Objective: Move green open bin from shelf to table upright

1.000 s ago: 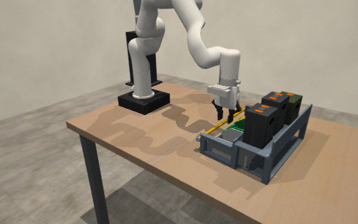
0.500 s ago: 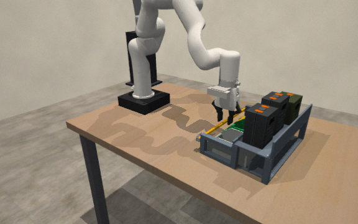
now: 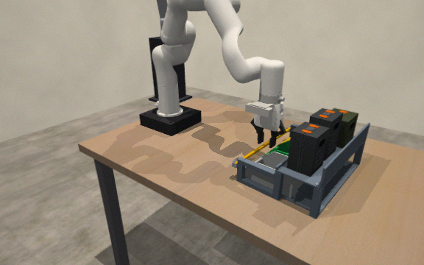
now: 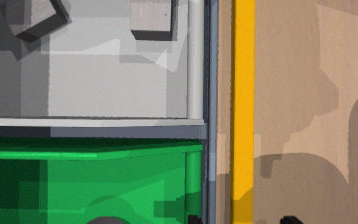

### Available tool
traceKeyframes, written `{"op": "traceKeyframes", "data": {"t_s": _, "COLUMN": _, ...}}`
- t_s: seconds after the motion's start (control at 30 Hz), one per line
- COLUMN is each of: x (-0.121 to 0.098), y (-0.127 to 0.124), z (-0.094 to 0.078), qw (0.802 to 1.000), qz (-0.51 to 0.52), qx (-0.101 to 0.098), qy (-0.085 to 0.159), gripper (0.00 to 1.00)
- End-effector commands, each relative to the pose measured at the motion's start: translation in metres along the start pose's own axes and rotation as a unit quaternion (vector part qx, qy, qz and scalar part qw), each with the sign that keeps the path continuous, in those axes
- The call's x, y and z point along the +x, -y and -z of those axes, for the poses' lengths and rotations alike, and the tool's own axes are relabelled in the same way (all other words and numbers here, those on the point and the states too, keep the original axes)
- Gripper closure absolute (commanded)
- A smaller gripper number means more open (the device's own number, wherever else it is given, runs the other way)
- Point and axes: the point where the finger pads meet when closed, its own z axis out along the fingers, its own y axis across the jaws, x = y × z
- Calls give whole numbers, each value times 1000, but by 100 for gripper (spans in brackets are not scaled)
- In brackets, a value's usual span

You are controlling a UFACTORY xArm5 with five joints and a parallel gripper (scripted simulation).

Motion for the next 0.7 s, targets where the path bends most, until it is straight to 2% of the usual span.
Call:
{"op": "traceKeyframes", "data": {"t_s": 0.0, "x": 0, "y": 2, "z": 2, "qw": 1000, "qz": 0, "qx": 3, "qy": -3, "gripper": 52}}
{"op": "traceKeyframes", "data": {"t_s": 0.27, "x": 0, "y": 2, "z": 2, "qw": 1000, "qz": 0, "qx": 3, "qy": -3, "gripper": 52}}
{"op": "traceKeyframes", "data": {"t_s": 0.3, "x": 0, "y": 2, "z": 2, "qw": 1000, "qz": 0, "qx": 3, "qy": 0, "gripper": 100}}
{"op": "traceKeyframes", "data": {"t_s": 0.67, "x": 0, "y": 2, "z": 2, "qw": 1000, "qz": 0, "qx": 3, "qy": 0, "gripper": 100}}
